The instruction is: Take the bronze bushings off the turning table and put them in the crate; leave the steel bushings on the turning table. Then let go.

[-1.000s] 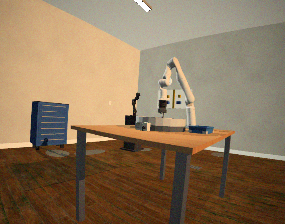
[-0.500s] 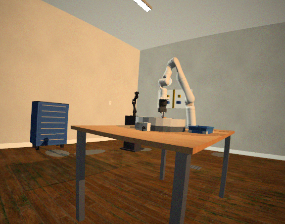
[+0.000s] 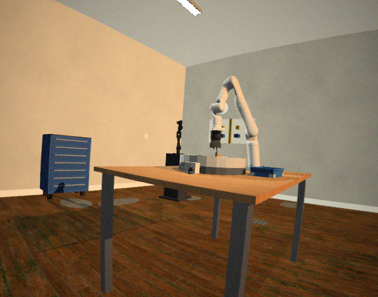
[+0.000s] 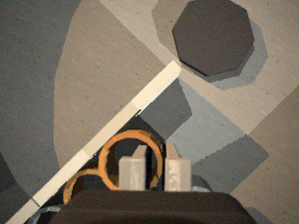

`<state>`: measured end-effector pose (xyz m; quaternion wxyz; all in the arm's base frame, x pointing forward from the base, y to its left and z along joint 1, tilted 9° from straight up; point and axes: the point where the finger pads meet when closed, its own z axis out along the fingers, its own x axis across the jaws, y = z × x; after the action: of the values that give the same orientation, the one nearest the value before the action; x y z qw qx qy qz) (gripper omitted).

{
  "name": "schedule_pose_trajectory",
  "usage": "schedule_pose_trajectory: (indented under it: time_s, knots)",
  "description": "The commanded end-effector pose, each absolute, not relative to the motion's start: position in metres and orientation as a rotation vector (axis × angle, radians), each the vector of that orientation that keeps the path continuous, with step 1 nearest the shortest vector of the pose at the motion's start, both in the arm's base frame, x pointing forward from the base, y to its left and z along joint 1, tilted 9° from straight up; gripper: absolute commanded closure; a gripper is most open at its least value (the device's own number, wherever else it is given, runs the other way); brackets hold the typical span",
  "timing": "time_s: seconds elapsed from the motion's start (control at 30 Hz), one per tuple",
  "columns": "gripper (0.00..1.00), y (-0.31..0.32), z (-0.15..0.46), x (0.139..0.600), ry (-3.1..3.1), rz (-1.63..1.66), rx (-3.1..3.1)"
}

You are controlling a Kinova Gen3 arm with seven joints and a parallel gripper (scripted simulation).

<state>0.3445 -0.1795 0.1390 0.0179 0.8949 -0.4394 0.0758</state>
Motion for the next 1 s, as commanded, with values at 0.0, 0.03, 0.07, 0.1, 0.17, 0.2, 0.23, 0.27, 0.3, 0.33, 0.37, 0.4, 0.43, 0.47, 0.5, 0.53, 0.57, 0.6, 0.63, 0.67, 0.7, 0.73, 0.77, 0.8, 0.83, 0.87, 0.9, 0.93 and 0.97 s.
schedule_pose_trajectory:
  time_s: [0.0, 0.03, 0.07, 0.1, 0.17, 0.2, 0.23, 0.27, 0.3, 0.33, 0.37, 0.4, 0.43, 0.47, 0.5, 0.53, 0.57, 0.6, 0.63, 0.67, 0.7, 0.73, 0.77, 0.8, 0.83, 0.87, 0.9, 0.93, 0.97]
  knots:
    - [1.00, -0.180, 0.140, 0.345, -1.365, 0.240, 2.777]
    - [1.00, -0.180, 0.140, 0.345, -1.365, 0.240, 2.777]
    - [1.00, -0.180, 0.140, 0.345, -1.365, 0.240, 2.777]
    - [1.00, -0.180, 0.140, 0.345, -1.365, 0.240, 2.777]
    - [1.00, -0.180, 0.140, 0.345, -1.365, 0.240, 2.777]
    - [1.00, -0.180, 0.140, 0.345, -1.365, 0.240, 2.777]
    - [1.00, -0.180, 0.142, 0.345, -1.365, 0.240, 2.777]
    - [1.00, -0.180, 0.143, 0.344, -1.365, 0.240, 2.777]
    - [1.00, -0.180, 0.145, 0.344, -1.365, 0.240, 2.777]
    - [1.00, -0.180, 0.146, 0.344, -1.365, 0.240, 2.777]
    - [1.00, -0.180, 0.148, 0.344, -1.365, 0.240, 2.777]
    - [1.00, -0.180, 0.148, 0.344, -1.365, 0.240, 2.777]
    - [1.00, -0.180, 0.148, 0.344, -1.365, 0.240, 2.777]
    - [1.00, -0.180, 0.148, 0.344, -1.365, 0.240, 2.777]
    - [1.00, -0.180, 0.148, 0.344, -1.365, 0.240, 2.777]
    - [1.00, -0.180, 0.148, 0.344, -1.365, 0.240, 2.777]
    - [1.00, -0.180, 0.148, 0.344, -1.365, 0.240, 2.777]
    - [1.00, -0.180, 0.148, 0.344, -1.365, 0.240, 2.777]
    - [1.00, -0.180, 0.148, 0.344, -1.365, 0.240, 2.777]
    - [1.00, -0.180, 0.148, 0.344, -1.365, 0.240, 2.777]
    - [1.00, -0.180, 0.148, 0.344, -1.365, 0.240, 2.777]
    - [1.00, -0.180, 0.148, 0.344, -1.365, 0.240, 2.777]
    - [1.00, -0.180, 0.148, 0.344, -1.365, 0.240, 2.777]
    - [1.00, -0.179, 0.149, 0.344, -1.365, 0.240, 2.778]
    - [1.00, -0.179, 0.150, 0.343, -1.365, 0.240, 2.778]
    - [1.00, -0.179, 0.152, 0.343, -1.365, 0.240, 2.778]
    - [1.00, -0.179, 0.153, 0.343, -1.365, 0.240, 2.778]
    - [1.00, -0.179, 0.155, 0.343, -1.365, 0.240, 2.778]
    - [1.00, -0.179, 0.155, 0.343, -1.365, 0.240, 2.778]
